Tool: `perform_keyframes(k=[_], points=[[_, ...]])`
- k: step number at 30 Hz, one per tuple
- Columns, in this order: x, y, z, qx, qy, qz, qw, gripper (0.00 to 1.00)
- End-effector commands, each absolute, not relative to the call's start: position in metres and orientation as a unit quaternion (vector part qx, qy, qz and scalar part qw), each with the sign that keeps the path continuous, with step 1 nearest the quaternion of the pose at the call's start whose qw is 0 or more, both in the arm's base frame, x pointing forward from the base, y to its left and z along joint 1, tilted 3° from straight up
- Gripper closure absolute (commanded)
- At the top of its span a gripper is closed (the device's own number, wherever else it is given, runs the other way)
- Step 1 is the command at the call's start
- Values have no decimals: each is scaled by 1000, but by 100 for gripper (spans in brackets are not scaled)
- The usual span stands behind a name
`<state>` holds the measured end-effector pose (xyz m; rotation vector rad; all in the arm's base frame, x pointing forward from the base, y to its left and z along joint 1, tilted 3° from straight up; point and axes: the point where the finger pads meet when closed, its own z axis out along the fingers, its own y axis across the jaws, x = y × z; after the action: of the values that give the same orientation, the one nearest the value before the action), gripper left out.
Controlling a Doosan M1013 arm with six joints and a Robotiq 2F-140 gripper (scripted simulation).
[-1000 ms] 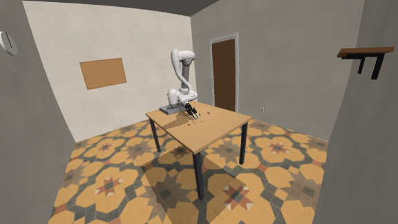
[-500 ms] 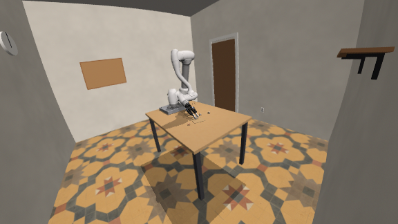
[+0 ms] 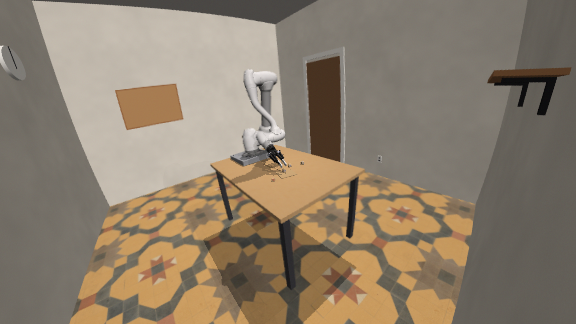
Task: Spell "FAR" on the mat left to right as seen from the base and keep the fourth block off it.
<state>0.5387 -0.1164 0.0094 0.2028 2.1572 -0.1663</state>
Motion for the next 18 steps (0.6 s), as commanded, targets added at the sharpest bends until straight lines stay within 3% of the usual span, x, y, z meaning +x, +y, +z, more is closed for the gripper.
perform_keyframes(k=[1,9,16,18], points=[[540,-115,14,82,879,-66,466,75],[542,-115,14,83,889,-64,447,75],[546,-115,25,90,937,-53,334,75],[546,-115,25,90,937,-53,334,75]])
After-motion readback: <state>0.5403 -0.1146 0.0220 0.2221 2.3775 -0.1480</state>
